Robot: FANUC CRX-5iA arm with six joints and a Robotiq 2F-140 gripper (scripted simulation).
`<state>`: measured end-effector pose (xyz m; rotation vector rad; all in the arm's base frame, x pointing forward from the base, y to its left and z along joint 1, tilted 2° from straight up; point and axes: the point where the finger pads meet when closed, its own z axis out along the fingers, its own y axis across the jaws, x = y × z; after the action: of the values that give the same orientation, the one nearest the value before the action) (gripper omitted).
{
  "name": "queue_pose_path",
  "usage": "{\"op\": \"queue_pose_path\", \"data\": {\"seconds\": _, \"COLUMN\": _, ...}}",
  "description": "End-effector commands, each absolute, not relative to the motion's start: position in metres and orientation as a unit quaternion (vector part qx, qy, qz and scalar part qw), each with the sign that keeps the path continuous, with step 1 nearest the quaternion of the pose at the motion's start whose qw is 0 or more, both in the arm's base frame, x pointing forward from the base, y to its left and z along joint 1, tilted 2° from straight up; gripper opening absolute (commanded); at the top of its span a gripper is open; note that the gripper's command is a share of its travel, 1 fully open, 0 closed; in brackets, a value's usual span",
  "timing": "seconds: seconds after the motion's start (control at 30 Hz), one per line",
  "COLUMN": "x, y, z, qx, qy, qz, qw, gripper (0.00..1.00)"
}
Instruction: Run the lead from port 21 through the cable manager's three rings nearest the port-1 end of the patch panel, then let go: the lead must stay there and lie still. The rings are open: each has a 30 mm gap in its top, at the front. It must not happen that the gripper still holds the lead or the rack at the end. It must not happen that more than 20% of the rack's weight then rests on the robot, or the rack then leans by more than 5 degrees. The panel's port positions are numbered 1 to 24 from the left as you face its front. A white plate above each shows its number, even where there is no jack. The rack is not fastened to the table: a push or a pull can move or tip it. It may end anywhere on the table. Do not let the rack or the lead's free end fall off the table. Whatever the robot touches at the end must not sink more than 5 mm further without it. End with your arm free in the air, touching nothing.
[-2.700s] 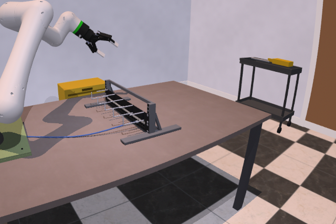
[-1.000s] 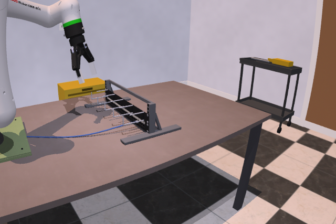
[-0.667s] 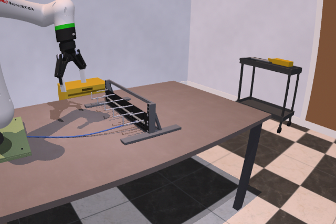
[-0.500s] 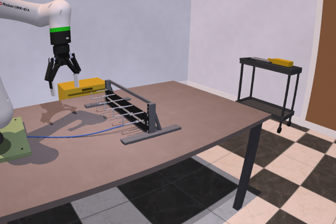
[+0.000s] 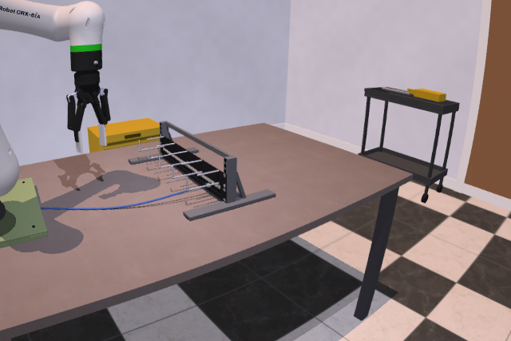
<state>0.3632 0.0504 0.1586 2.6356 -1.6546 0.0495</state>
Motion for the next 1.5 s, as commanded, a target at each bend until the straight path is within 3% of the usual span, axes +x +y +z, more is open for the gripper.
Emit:
{"op": "queue_pose_path", "data": {"seconds": 0.0, "x": 0.363, "y": 0.05, "z": 0.159, "qx": 0.847, "qy": -0.532, "qz": 0.016, "qw": 0.014, "gripper": 0.0}}
{"op": "queue_pose_path", "data": {"seconds": 0.87, "x": 0.363, "y": 0.049, "z": 0.159, "qx": 0.85, "qy": -0.527, "qz": 0.016, "qw": 0.014, "gripper": 0.0}}
{"op": "queue_pose_path", "data": {"seconds": 1.47, "x": 0.325, "y": -0.012, "z": 0.162, "qx": 0.964, "qy": -0.267, "qz": 0.011, "qw": 0.018, "gripper": 0.0}}
